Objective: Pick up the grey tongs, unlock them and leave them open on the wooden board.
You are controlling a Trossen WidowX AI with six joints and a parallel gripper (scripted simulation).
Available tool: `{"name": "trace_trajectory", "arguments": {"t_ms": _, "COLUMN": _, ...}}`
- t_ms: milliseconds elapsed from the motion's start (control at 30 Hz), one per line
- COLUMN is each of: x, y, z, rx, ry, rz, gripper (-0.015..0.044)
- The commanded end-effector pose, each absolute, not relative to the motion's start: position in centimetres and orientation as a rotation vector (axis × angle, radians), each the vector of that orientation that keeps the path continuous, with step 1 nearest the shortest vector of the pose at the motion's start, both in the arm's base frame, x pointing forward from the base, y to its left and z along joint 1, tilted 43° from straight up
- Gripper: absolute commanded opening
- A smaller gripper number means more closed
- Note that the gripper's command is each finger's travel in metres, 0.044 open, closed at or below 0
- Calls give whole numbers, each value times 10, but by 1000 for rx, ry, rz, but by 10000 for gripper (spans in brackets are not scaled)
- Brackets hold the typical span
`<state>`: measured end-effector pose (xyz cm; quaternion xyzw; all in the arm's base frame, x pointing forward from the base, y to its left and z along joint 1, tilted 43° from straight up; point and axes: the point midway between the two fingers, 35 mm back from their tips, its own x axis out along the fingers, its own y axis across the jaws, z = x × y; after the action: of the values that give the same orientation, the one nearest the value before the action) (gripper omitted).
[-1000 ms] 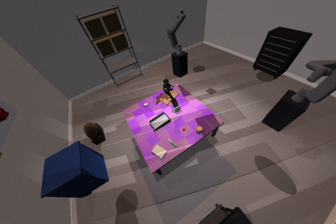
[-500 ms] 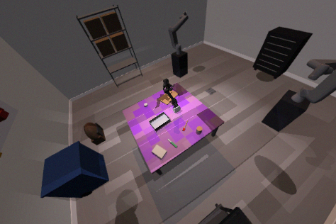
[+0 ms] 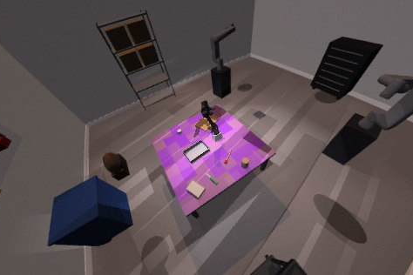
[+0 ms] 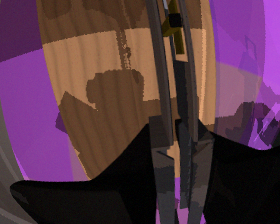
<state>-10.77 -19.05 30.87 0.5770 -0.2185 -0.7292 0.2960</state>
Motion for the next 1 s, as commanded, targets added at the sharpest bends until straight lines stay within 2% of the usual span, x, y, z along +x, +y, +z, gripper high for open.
{"name": "trace_trajectory", "arguments": {"t_ms": 0, "x": -111, "y": -195, "z": 303, "rx": 1538, "ry": -584, "rz": -1947, "gripper": -150}}
{"name": "trace_trajectory", "arguments": {"t_ms": 967, "x": -119, "y": -228, "z": 269, "rx": 1538, "ry": -587, "rz": -1945, "gripper": -150}}
